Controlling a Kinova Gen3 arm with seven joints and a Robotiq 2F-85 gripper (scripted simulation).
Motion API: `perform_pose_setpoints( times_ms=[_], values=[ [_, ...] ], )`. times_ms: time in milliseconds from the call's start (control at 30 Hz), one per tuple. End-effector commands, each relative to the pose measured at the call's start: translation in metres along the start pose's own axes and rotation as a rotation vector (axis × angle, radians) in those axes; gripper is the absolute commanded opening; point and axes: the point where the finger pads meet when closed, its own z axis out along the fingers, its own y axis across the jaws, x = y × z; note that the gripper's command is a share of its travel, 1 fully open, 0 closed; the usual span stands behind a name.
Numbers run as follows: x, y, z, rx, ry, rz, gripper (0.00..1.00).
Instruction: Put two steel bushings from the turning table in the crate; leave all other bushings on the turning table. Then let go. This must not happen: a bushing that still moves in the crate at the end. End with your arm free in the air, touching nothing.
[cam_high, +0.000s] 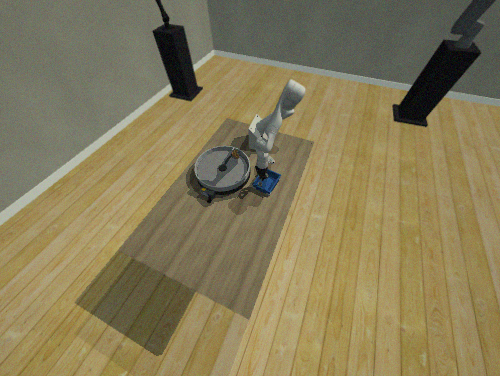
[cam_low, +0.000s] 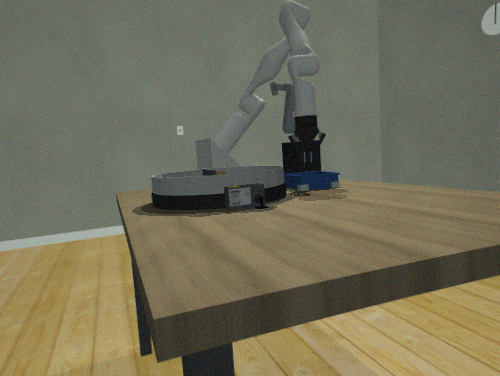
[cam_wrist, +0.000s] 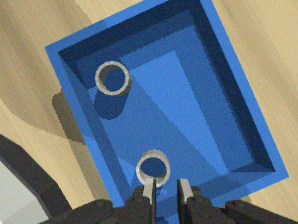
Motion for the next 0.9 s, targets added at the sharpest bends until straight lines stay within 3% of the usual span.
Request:
perform_pose_setpoints(
  times_ms=[0,167,867],
  values=[
    [-0.001,0.000,-0.002,-0.001,-0.004,0.000,0.16],
    [-0.001,0.000,-0.056,-0.001,-0.003,0.000,0.16],
    [0.000,0.000,-0.055,-0.001,-0.001,0.000,0.16]
  ],
)
